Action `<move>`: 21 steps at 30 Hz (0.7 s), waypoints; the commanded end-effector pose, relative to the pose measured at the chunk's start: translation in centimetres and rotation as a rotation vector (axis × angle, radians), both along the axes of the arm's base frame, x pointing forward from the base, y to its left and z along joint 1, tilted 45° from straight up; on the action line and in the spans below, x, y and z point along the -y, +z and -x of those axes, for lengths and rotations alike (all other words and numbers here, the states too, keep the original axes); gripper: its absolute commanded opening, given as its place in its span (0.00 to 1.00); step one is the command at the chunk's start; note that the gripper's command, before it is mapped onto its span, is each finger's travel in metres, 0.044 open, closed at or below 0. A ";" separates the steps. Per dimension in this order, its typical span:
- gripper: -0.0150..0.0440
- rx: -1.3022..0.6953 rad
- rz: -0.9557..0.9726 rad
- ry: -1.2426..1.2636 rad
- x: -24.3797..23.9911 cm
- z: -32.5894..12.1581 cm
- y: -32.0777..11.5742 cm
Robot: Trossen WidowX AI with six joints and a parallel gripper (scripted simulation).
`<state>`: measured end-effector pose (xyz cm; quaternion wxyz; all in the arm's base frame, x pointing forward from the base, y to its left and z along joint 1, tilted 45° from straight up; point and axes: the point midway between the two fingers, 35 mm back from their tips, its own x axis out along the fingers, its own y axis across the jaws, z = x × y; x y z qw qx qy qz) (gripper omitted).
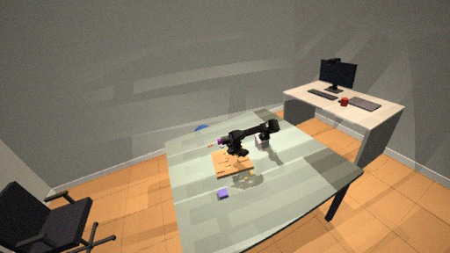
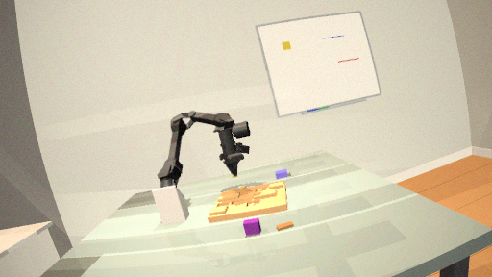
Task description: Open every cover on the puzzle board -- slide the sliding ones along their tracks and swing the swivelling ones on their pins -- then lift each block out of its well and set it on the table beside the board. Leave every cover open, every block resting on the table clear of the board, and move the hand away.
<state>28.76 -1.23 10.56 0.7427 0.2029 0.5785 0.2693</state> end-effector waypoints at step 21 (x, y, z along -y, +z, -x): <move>0.39 0.021 -0.015 -0.005 -6.6 0.4 6.4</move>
